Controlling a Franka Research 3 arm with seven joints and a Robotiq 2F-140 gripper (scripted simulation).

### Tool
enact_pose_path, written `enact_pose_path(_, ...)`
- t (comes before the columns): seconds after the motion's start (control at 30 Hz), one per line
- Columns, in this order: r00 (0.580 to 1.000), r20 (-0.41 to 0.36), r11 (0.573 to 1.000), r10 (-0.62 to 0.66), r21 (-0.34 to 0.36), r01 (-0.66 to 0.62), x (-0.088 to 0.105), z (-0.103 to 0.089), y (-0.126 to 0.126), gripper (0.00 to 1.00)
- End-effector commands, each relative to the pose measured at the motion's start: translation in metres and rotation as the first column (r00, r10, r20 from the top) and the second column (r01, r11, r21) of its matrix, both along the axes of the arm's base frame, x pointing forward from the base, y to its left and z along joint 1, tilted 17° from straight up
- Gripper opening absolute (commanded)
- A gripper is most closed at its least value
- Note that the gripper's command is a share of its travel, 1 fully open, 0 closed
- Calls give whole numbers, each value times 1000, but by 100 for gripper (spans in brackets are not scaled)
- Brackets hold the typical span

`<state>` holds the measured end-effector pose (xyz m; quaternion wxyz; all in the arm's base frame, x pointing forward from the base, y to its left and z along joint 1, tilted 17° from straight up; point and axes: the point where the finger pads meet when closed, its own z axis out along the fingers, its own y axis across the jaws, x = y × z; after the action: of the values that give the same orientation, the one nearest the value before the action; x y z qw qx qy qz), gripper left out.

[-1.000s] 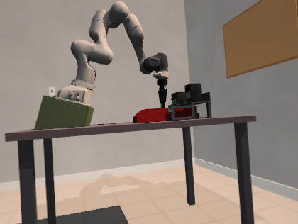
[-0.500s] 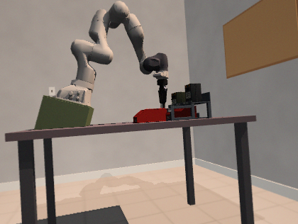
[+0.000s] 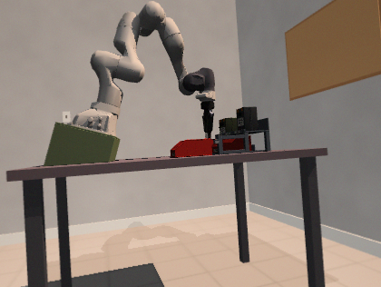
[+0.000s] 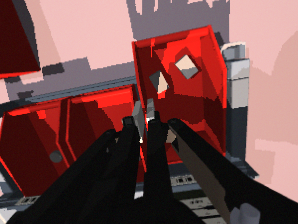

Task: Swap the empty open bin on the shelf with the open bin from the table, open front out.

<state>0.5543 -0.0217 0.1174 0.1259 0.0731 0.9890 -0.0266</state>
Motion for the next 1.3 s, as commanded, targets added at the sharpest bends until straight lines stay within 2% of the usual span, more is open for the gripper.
enact_pose_path(0.0,1000,5,1000,-2,1,2,1,1,0,6)
enact_pose_path(0.9,1000,5,1000,-2,1,2,0,4,0,6)
enact_pose_path(1.27,1000,5,1000,-2,1,2,-2,11,0,6)
